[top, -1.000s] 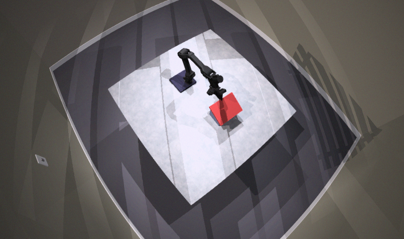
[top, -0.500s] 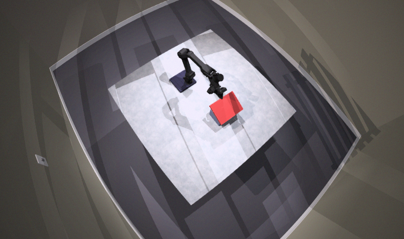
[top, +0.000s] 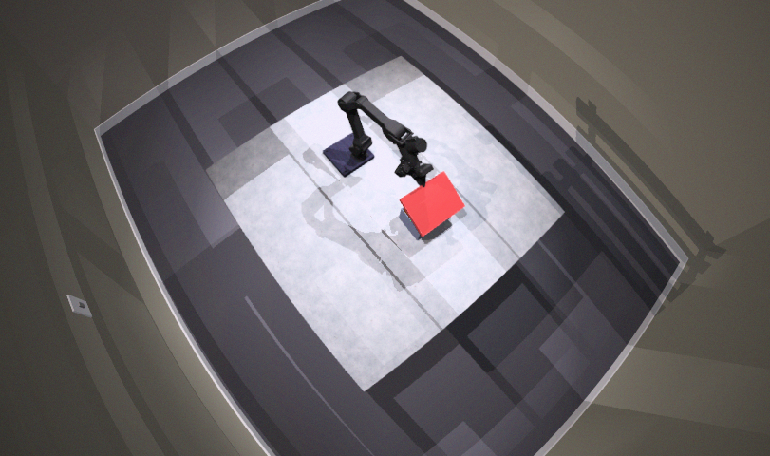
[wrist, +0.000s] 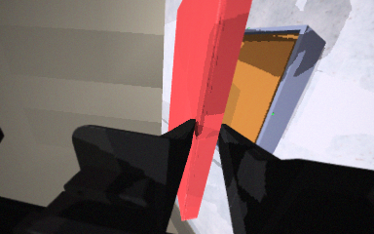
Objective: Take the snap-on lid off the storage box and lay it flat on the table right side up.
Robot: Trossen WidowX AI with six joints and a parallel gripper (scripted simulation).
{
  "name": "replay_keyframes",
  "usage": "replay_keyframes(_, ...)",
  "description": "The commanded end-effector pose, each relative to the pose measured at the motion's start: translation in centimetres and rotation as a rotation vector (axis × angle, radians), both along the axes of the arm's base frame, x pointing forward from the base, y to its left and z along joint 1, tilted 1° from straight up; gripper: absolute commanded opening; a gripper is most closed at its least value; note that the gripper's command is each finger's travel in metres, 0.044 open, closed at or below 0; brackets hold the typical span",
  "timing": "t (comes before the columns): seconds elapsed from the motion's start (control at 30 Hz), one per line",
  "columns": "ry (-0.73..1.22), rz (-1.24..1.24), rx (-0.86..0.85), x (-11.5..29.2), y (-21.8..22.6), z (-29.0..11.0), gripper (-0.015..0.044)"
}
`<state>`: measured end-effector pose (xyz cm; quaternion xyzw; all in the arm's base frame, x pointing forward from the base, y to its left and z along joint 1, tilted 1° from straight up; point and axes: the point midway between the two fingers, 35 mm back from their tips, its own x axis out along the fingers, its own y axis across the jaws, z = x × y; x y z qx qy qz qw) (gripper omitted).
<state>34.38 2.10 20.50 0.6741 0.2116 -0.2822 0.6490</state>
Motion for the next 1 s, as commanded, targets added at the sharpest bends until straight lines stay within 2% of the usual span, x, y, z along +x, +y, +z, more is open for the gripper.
replay_keyframes(0.0, -0.020, 0.004, 0.002, 0.2, 0.1, 1.2, 0.0000)
replay_keyframes(0.8, -0.019, 0.004, 0.002, 0.2, 0.0, 4.3, 0.0000)
replay_keyframes(0.97, -0.019, 0.004, 0.002, 0.0, -0.3, 3.8, 0.0000)
